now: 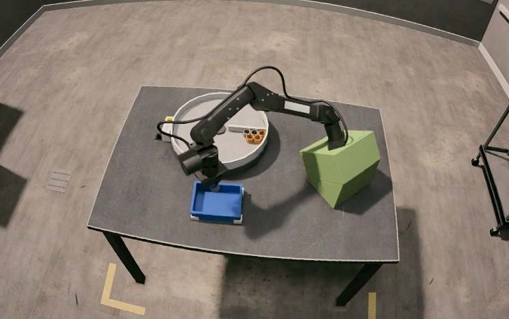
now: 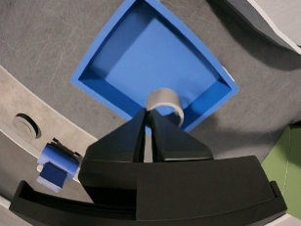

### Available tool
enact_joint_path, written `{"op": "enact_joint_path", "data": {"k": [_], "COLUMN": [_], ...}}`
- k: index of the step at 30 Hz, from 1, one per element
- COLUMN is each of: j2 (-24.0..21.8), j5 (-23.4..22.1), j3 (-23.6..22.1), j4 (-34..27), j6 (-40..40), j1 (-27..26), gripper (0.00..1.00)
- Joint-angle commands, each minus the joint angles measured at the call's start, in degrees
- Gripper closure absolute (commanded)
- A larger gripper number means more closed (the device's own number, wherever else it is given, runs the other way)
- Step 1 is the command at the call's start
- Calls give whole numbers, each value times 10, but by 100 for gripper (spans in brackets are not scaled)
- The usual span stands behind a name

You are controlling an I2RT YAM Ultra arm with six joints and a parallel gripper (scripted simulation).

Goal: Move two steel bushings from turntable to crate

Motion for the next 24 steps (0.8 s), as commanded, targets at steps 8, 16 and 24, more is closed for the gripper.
{"op": "enact_joint_path", "data": {"k": [8, 16, 24], "j2": [20, 20, 20], "j5": [4, 4, 4], "j3": [44, 51, 51], "j4": [-38, -42, -42], "j6": [8, 9, 9], "j1": [21, 22, 22], "gripper": [100, 100, 100]}}
